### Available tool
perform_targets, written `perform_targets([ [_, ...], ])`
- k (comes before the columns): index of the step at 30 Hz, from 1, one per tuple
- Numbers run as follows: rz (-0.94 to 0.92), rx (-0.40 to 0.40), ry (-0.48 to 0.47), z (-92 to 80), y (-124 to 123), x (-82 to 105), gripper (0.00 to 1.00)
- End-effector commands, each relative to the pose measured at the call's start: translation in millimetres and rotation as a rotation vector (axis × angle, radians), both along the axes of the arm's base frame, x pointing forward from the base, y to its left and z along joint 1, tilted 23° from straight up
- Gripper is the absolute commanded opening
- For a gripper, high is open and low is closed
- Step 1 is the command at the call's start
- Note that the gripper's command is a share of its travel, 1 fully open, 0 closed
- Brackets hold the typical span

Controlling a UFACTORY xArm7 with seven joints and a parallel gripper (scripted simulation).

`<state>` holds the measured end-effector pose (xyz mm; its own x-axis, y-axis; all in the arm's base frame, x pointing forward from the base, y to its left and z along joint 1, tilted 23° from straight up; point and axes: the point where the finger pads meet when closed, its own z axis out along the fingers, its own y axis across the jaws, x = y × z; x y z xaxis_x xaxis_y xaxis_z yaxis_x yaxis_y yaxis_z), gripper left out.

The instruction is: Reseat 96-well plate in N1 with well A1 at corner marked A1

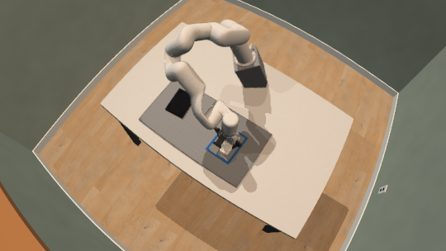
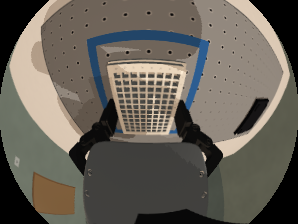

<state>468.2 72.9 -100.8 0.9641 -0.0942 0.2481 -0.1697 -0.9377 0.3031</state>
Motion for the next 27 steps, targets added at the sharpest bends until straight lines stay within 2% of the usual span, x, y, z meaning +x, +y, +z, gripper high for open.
perform_targets([
  [1, 0.002, 0.002, -0.003, 0.9, 1.5, 1.1, 0.0],
  [27, 0.002, 0.002, -0.003, -2.8, 0.1, 1.9, 0.0],
])
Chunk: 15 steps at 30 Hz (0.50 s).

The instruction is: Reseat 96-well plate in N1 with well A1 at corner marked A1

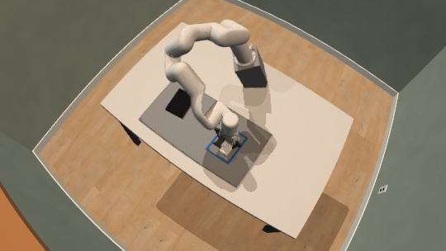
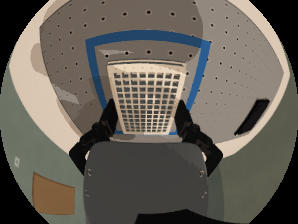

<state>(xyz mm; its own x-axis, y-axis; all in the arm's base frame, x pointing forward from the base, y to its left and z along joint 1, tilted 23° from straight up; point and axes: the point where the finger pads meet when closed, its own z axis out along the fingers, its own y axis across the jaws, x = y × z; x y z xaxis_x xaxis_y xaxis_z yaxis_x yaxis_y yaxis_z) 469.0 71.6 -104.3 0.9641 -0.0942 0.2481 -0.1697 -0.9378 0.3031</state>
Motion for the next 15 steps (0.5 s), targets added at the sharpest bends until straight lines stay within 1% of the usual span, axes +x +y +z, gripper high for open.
perform_targets([
  [1, 0.002, 0.002, -0.003, 0.6, 1.4, 1.1, 0.0],
  [15, 0.002, 0.002, -0.003, -1.3, 0.7, 1.5, 0.0],
])
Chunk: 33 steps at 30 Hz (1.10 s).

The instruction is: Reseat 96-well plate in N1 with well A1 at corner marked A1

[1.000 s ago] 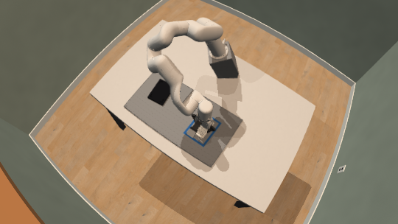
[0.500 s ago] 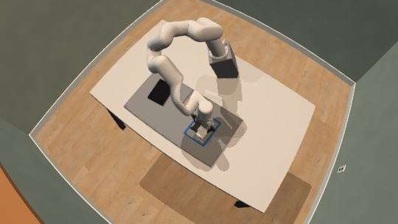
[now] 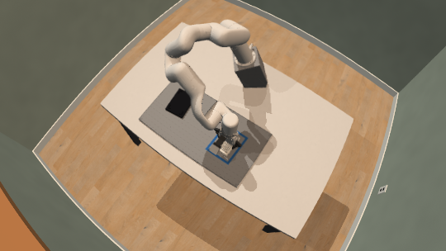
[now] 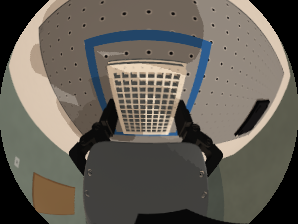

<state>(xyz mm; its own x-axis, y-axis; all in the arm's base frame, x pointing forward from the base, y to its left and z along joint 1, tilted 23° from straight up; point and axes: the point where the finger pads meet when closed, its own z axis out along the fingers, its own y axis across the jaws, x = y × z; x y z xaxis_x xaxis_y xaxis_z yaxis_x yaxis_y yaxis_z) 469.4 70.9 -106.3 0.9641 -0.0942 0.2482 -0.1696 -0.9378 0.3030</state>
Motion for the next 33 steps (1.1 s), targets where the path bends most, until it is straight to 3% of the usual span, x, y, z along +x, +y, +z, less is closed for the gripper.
perform_targets([
  [1, 0.002, 0.002, -0.003, 0.6, 1.4, 1.1, 0.0],
  [19, 0.002, 0.002, -0.003, -1.6, 0.6, 1.6, 0.0],
  [20, 0.002, 0.002, -0.003, -2.2, 0.4, 1.7, 1.0],
  [33, 0.002, 0.002, -0.003, -2.2, 0.4, 1.8, 1.0],
])
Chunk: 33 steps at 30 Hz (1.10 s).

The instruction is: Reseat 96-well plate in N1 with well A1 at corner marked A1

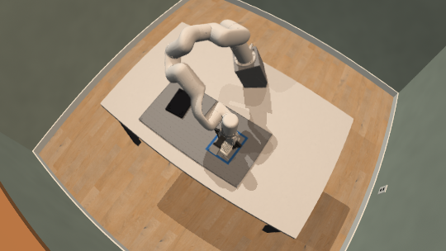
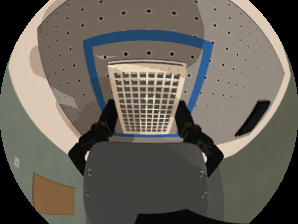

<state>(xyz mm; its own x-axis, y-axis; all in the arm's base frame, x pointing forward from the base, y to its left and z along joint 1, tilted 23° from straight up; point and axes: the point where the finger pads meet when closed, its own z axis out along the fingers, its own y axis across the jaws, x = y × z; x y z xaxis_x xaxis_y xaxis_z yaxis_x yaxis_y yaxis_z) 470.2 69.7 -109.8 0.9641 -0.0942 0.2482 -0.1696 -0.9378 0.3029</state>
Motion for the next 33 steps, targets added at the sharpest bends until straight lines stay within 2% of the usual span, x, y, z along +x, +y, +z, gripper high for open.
perform_targets([
  [1, 0.002, 0.002, -0.003, 1.3, 1.6, 1.0, 1.0],
  [21, 0.002, 0.002, -0.003, 1.3, 1.6, 1.0, 1.0],
  [33, 0.002, 0.002, -0.003, 25.7, 10.4, -4.5, 1.0],
])
